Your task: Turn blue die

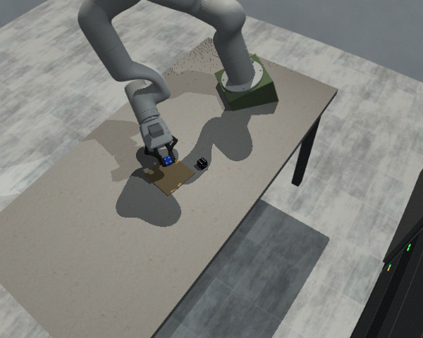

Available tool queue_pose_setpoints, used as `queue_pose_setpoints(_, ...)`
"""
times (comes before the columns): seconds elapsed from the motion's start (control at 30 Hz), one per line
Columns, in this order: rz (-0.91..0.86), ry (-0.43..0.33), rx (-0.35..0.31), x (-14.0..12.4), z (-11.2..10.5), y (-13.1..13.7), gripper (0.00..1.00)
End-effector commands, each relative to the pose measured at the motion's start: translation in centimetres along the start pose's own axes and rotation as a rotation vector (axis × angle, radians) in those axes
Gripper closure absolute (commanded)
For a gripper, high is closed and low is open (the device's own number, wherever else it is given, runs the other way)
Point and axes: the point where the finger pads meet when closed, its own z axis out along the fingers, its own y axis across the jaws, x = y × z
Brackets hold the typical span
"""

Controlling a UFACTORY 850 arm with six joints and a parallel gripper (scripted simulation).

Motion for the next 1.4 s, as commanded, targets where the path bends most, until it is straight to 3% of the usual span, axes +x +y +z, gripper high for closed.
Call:
queue_pose_setpoints(0.0, -0.001, 0.001, -0.001, -1.2, 0.7, 0.1, 0.73)
queue_pose_setpoints(0.53, -0.001, 0.001, -0.001, -4.5, 2.5, 0.1, 0.73)
queue_pose_setpoints(1.37, -0.001, 0.001, -0.001, -4.6, 2.6, 0.1, 0.73)
